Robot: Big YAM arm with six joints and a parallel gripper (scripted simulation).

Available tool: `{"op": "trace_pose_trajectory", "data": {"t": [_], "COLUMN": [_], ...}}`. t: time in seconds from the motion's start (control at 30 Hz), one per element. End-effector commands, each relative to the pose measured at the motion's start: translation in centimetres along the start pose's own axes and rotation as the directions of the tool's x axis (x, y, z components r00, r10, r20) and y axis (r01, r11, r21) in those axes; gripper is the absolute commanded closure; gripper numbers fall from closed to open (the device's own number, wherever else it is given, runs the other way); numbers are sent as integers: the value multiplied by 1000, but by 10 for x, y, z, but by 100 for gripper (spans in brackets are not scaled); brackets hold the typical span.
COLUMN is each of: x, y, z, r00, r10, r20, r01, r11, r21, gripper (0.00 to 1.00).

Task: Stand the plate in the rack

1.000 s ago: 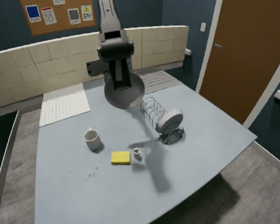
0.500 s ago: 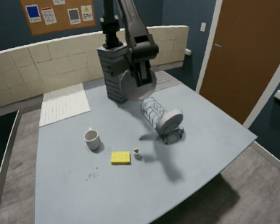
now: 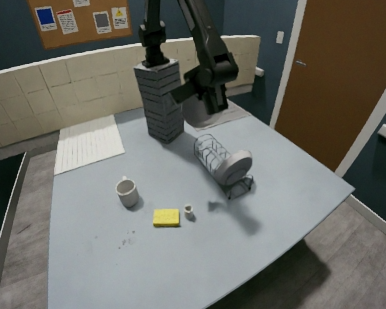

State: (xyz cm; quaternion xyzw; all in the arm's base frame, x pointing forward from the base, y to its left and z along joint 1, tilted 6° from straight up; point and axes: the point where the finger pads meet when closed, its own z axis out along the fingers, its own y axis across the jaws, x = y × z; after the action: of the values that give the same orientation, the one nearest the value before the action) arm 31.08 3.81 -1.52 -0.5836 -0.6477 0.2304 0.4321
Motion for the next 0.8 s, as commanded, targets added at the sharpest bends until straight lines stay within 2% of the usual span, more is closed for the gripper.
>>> {"op": "trace_pose_trajectory", "data": {"t": [0.0,0.13,0.4,0.5,0.53,0.77], "x": [9,19,35,36,38,44], "y": [-7,-6,-10,-11,-12,-13], "z": [5,20,36,37,31,43], "r00": [999,997,992,992,991,989], "r10": [-45,-74,-122,-127,-134,-149], "r20": [-3,-8,-12,-12,-11,-13], "r01": [45,74,123,127,135,150], "r11": [999,995,986,986,987,981], "r21": [32,73,109,111,90,123], "gripper": [100,100,100,100,100,100]}}
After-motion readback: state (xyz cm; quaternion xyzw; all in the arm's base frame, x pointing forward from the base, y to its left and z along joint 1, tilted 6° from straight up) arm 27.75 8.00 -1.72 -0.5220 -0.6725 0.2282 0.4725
